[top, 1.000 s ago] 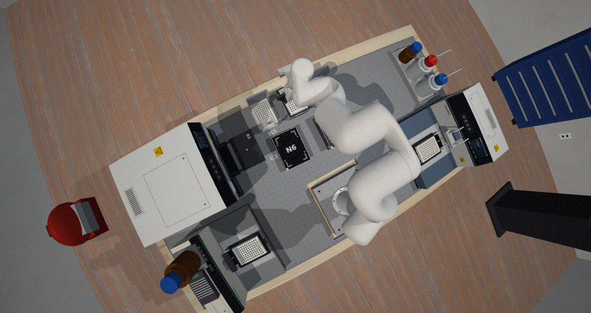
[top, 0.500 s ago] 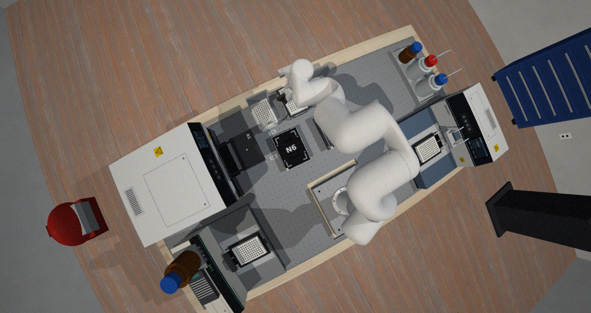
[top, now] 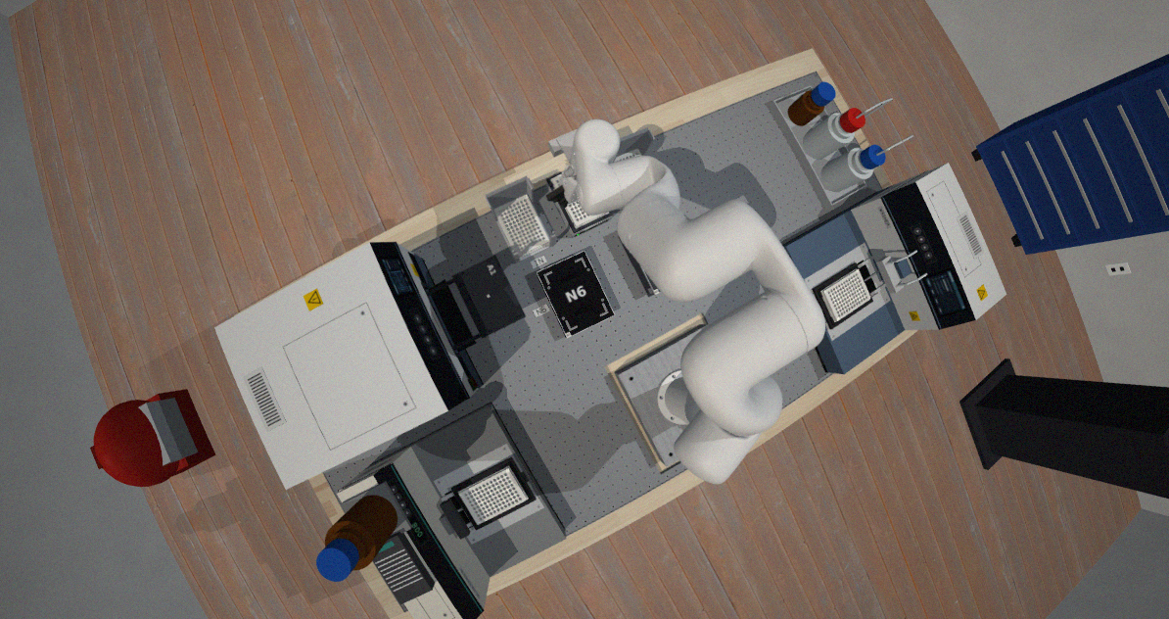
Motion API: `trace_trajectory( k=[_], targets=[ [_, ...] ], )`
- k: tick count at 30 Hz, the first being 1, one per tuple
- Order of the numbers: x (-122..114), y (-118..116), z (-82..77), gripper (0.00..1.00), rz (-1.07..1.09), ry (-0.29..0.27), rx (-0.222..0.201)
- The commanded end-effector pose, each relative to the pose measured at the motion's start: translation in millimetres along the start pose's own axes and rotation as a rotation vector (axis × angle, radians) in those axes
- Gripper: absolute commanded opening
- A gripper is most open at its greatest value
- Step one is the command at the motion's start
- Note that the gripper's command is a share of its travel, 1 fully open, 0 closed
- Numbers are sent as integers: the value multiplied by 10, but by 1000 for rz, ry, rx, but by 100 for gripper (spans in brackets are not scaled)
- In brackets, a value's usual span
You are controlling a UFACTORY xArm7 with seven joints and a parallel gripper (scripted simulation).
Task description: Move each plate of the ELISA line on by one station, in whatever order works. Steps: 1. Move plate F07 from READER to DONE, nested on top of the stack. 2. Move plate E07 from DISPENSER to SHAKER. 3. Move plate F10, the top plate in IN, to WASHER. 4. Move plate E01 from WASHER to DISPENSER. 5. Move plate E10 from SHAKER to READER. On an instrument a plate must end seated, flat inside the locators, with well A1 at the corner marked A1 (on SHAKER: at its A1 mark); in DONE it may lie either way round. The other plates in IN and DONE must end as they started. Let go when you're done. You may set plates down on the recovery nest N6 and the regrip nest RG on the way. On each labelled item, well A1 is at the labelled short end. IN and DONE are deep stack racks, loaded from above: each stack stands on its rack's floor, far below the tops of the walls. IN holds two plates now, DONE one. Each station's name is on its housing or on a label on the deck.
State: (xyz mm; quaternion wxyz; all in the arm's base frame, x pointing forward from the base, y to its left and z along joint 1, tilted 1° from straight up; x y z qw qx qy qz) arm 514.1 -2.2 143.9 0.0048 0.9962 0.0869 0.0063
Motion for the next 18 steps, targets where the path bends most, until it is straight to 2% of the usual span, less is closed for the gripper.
trace_trajectory(
  k=[1, 6, 18],
  targets=[
    [17, 4, -11, 100, 0, 7, -1],
    [17, 4, 50, 100, 0, 7, -1],
    [17, 4, 50, 100, 0, 7, -1]
  ],
)
Point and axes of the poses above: the point where the finger pads meet when closed, its own z axis out along the fingers, its own y axis across the jaws, x = y × z, the point moved 9 cm from there along -z, back along the fingers, and after that the axes turned 11 degrees about -z, right-handed, at the moved point
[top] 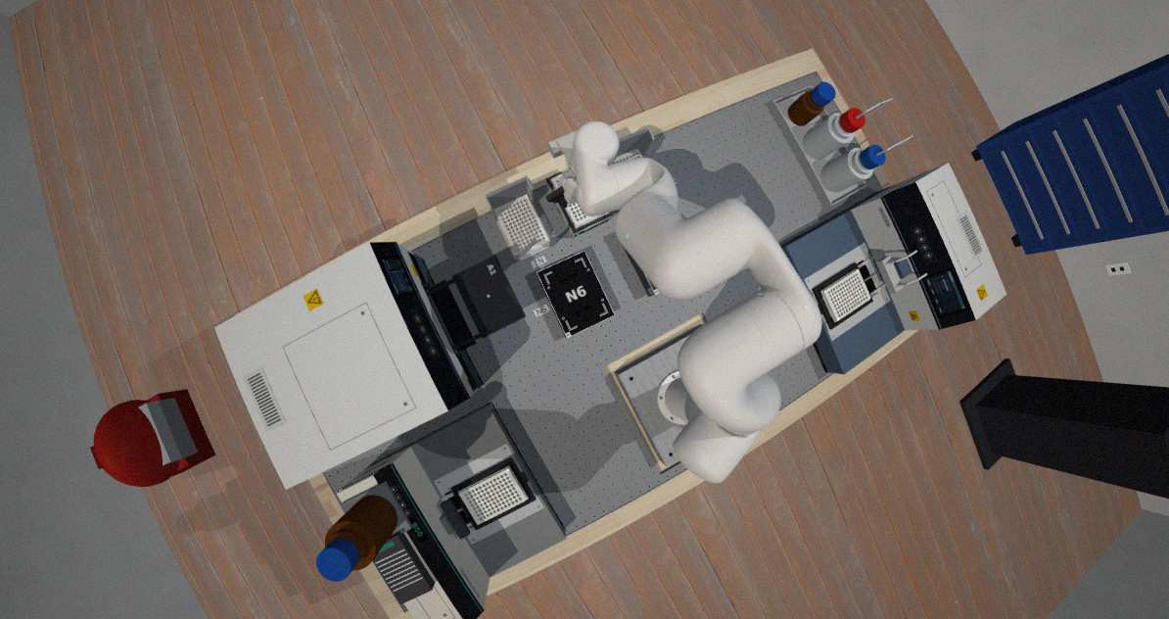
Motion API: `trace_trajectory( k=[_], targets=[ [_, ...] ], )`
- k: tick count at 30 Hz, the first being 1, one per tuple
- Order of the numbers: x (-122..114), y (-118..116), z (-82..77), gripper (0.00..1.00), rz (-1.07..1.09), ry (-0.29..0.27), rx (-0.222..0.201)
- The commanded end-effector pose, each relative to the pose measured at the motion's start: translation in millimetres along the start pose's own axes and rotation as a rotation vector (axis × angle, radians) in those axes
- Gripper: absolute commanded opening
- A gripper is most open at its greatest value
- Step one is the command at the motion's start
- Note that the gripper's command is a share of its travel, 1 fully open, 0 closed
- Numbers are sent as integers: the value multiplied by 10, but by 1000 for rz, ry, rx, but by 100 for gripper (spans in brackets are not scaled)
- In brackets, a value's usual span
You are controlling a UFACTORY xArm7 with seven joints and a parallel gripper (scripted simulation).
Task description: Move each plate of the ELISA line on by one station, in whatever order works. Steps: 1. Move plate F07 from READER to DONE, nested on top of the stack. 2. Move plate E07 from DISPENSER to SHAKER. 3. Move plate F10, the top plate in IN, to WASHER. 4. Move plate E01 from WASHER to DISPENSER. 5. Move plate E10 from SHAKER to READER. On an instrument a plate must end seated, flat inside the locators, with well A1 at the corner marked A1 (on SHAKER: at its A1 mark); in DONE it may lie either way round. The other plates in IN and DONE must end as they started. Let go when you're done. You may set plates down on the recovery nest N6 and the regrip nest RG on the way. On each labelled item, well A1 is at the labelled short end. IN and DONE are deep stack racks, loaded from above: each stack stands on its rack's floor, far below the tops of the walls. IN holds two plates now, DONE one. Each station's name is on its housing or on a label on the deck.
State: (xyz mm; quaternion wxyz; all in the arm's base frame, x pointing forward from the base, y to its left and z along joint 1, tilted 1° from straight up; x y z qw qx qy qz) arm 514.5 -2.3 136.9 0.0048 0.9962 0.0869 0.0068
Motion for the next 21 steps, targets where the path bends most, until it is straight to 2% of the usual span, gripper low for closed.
trace_trajectory(
  k=[1, 21],
  targets=[
    [15, 4, -20, 100, 0, 6, -1],
    [15, 4, 33, 100, 0, 6, -1]
  ],
)
Point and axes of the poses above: the point where the finger pads meet when closed, its own z axis out along the fingers, its own y axis across the jaws, x = y × z, the point moved 9 cm from there along -z, back along the fingers, and after that the axes turned 11 degrees about -z, right-handed, at the moved point
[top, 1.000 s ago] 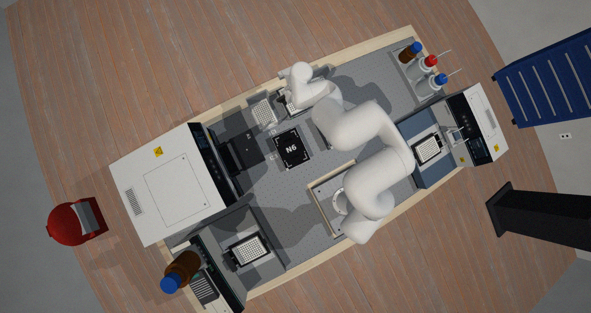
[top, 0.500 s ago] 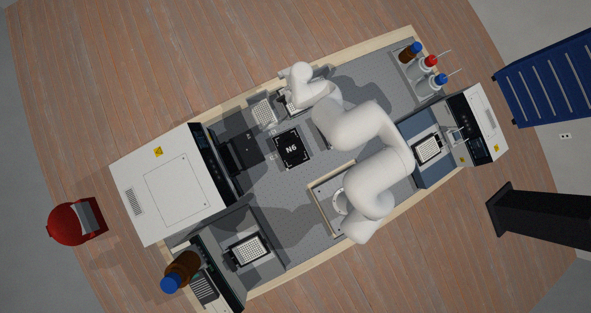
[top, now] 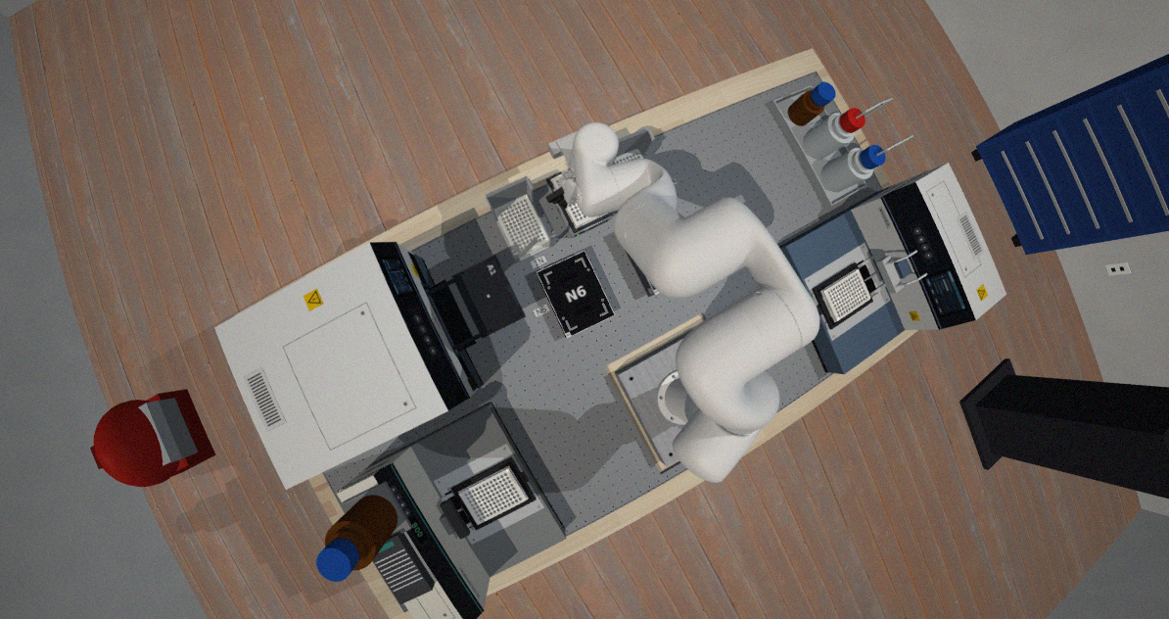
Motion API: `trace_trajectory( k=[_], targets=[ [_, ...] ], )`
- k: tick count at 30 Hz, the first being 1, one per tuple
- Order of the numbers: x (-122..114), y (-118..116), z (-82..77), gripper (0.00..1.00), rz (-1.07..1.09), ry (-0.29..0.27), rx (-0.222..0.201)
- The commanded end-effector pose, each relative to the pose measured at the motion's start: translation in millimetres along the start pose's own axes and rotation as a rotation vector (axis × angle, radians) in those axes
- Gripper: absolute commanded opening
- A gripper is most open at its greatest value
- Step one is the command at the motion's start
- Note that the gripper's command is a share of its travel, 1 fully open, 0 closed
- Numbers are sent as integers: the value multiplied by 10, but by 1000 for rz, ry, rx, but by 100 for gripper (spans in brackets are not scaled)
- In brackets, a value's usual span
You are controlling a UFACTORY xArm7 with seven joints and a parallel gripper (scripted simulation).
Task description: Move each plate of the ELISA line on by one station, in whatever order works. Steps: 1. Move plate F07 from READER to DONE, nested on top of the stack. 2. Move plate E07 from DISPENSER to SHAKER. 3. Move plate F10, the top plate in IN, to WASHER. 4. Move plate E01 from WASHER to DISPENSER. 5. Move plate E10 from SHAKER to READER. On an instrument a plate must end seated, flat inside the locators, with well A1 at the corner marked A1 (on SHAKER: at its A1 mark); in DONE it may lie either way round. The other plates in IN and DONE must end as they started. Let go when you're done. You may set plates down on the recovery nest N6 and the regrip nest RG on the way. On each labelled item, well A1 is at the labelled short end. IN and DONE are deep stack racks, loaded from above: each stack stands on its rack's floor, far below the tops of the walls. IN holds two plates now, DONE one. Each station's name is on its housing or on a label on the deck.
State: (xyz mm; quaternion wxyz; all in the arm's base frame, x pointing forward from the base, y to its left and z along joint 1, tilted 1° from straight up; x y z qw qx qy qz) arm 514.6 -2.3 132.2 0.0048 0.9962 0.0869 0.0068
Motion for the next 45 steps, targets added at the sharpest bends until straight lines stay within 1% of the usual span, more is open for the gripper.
trace_trajectory(
  k=[1, 22, 38, 39, 45],
  targets=[
    [15, 4, -11, 100, 0, 6, -1],
    [15, 4, 53, 100, 0, 6, -1],
    [15, 4, 53, 100, 0, 6, -1],
    [15, 4, 53, 0, 0, 6, -1],
    [15, 4, 52, 0, 0, 6, -1]
  ],
)
Point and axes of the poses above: the point where the finger pads meet when closed, its own z axis out along the fingers, its own y axis across the jaws, x = y × z, the point moved 9 cm from there along -z, back along the fingers, and after that the axes turned 11 degrees about -z, right-handed, at the moved point
